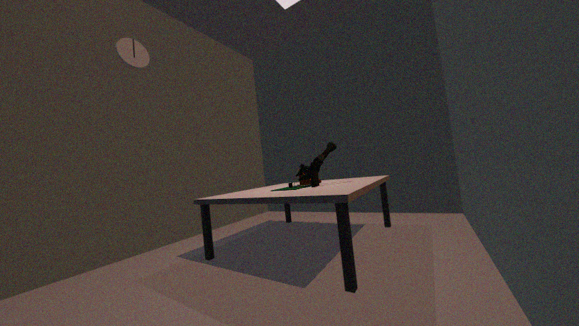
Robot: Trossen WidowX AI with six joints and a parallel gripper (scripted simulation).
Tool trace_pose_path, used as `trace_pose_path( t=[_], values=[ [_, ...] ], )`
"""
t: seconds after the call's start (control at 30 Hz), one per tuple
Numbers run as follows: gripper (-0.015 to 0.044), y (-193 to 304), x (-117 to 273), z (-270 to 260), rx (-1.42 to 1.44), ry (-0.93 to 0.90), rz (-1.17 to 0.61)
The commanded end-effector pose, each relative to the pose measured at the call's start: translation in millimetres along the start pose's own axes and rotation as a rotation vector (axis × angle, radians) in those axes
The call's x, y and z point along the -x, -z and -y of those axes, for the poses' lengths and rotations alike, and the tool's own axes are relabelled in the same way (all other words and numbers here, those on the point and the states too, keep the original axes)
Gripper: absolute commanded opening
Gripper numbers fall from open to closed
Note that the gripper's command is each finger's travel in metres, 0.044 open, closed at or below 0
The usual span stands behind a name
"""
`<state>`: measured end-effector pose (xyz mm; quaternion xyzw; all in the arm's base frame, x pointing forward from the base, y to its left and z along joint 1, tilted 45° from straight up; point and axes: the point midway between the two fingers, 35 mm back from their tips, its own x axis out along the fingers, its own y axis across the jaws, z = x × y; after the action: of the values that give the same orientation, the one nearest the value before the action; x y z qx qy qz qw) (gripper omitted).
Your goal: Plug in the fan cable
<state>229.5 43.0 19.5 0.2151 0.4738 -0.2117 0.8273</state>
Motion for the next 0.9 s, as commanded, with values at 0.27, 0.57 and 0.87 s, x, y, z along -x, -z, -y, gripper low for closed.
trace_pose_path(
  t=[0.27, 0.57, 0.87],
  values=[
    [0.0440, -1.8, -4.8, 5.0, 0.104, 0.050, -0.262],
    [0.0440, -5.3, -3.9, 7.8, 0.141, 0.032, -0.452],
    [0.0440, -12.2, 0.0, 8.8, 0.146, -0.033, -0.630]
  ],
)
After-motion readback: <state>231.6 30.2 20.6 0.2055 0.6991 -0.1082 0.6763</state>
